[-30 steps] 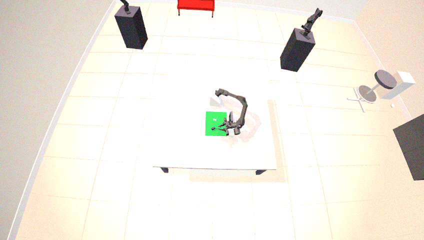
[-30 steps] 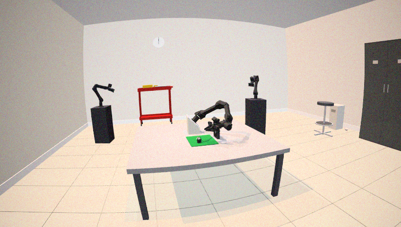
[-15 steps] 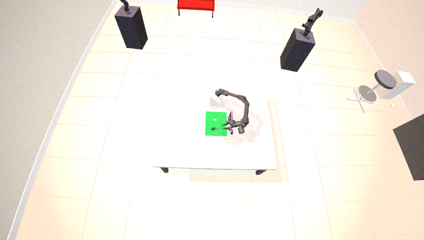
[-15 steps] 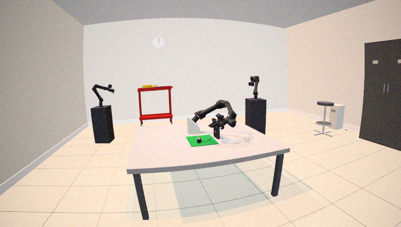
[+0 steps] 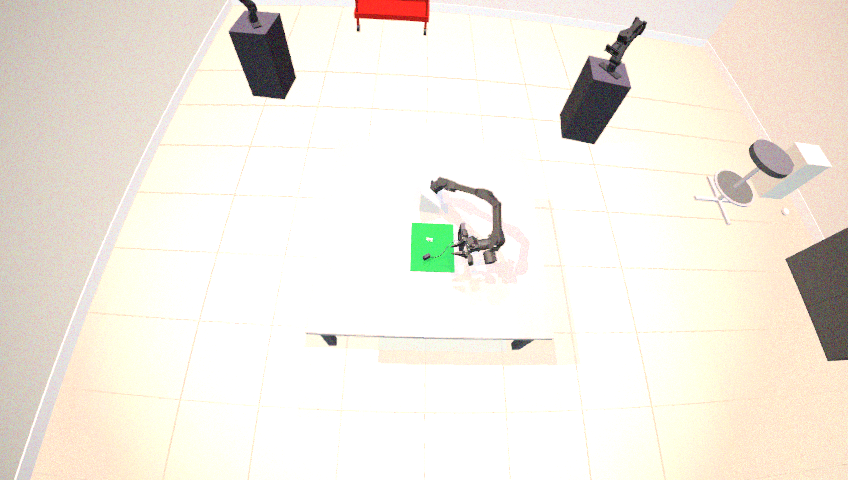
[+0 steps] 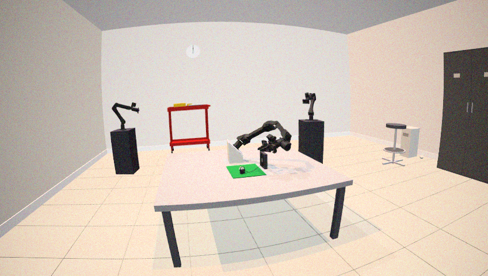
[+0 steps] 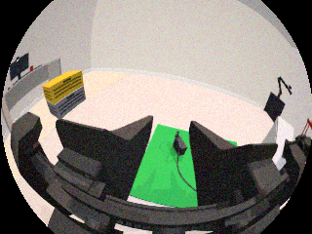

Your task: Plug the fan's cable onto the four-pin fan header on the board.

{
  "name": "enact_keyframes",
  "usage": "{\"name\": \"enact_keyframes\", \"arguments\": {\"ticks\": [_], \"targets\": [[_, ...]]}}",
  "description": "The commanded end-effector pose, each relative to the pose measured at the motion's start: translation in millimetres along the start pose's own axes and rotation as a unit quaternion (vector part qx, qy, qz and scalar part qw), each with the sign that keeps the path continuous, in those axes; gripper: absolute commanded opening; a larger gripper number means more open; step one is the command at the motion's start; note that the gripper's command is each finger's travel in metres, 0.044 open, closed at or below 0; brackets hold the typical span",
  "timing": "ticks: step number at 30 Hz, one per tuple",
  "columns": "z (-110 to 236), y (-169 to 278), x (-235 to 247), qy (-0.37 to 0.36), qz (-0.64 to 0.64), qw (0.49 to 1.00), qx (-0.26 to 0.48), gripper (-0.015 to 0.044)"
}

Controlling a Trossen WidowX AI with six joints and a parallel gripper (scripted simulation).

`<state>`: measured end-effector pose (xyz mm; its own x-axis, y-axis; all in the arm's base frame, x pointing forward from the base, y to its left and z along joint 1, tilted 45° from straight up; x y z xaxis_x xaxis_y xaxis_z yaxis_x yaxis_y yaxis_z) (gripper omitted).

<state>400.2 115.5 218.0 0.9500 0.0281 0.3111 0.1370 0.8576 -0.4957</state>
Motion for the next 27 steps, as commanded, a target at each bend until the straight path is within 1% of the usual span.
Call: {"name": "enact_keyframes", "arguments": {"ticks": [1, 8, 9, 17, 27], "targets": [[-2, -4, 0, 0.013, 0.003, 1.000, 0.019, 0.0245], [-18, -4, -1, 0.061, 0.029, 0.994, 0.083, 0.0429], [-21, -4, -1, 0.068, 0.033, 0.993, 0.094, 0.0440], [-40, -5, -3, 0.117, 0.060, 0.973, 0.190, 0.0440], [-63, -10, -3, 0.155, 0.083, 0.919, 0.353, 0.0440]]}}
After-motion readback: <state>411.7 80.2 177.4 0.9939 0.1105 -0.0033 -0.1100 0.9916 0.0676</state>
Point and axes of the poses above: the point midway between the two fingers, 35 mm back from their tips, its own z axis back along the fingers, its own x axis across the jaws, y = z × x, the point moved 6 cm from there along z, back along the fingers, and after that the axes turned 15 degrees about -z, right-handed, at the moved point
